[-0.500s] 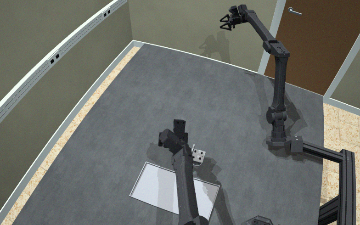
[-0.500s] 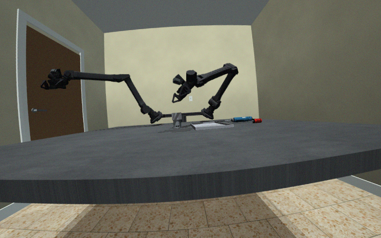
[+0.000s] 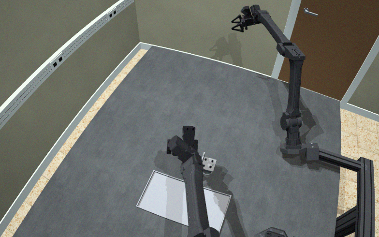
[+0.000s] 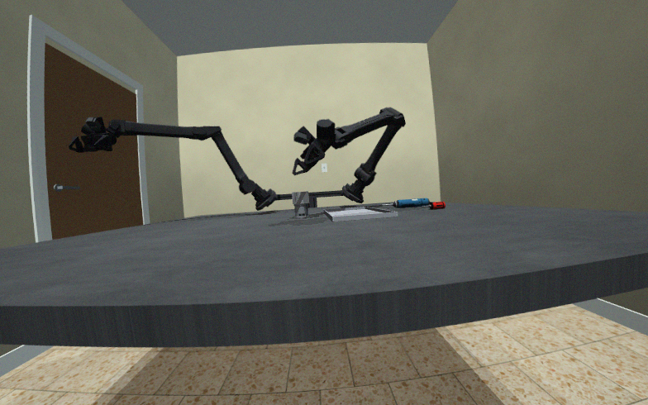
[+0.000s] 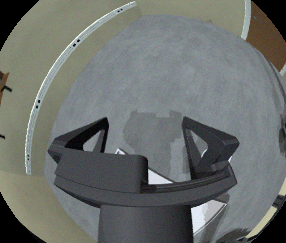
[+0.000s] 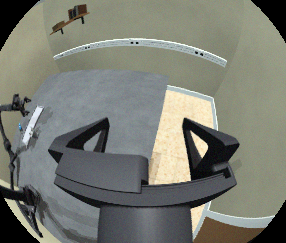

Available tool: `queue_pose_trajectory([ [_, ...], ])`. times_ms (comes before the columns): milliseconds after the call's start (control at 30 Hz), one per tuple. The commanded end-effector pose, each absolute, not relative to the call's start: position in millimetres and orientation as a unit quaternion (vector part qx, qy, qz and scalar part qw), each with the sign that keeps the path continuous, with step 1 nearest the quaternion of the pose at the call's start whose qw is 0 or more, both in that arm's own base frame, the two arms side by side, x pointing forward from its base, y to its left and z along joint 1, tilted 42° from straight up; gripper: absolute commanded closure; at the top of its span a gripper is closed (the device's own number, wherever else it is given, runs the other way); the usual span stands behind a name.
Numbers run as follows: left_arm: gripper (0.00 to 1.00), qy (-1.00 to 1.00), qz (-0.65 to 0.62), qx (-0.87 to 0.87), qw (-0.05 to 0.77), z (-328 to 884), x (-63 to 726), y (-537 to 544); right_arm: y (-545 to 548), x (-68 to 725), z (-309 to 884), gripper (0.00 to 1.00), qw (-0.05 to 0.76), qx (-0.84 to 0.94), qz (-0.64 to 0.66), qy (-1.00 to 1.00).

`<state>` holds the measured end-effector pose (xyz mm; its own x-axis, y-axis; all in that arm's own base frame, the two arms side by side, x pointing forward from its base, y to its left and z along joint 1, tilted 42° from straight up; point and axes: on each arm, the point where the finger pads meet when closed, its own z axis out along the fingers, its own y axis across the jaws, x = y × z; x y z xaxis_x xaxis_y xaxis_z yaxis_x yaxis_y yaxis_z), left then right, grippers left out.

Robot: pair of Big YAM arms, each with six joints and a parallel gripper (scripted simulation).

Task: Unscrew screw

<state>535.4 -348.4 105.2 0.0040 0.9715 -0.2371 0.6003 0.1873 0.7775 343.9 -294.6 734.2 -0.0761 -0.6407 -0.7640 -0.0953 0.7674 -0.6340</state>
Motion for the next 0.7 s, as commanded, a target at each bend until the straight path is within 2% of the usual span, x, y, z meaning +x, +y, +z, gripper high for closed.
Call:
queue_pose_trajectory([
  [0, 0.0, 0.662, 0.237, 0.591, 0.395, 110.3, 535.2, -352.2, -288.6, 340.6, 740.6, 0.0, 0.628, -0.266, -0.223, 0.696],
  [33, 0.0, 0.662, 0.237, 0.591, 0.395, 110.3, 535.2, -352.2, -288.6, 340.6, 740.6, 0.0, 0.628, -0.266, -0.223, 0.696],
  [67, 0.18, 0.66, 0.237, 0.586, 0.405, 120.4, 541.2, -357.1, -283.2, 337.4, 752.8, 0.0, 0.63, -0.273, -0.234, 0.689],
  [600, 0.18, 0.66, 0.237, 0.586, 0.405, 120.4, 541.2, -357.1, -283.2, 337.4, 752.8, 0.0, 0.63, -0.273, -0.234, 0.689],
  [633, 0.35, 0.66, 0.237, 0.586, 0.405, 120.4, 541.2, -357.1, -283.2, 337.4, 752.8, 0.0, 0.63, -0.273, -0.234, 0.689],
  [667, 0.35, 0.66, 0.237, 0.586, 0.405, 120.4, 541.2, -357.1, -283.2, 337.4, 752.8, 0.0, 0.63, -0.273, -0.234, 0.689],
])
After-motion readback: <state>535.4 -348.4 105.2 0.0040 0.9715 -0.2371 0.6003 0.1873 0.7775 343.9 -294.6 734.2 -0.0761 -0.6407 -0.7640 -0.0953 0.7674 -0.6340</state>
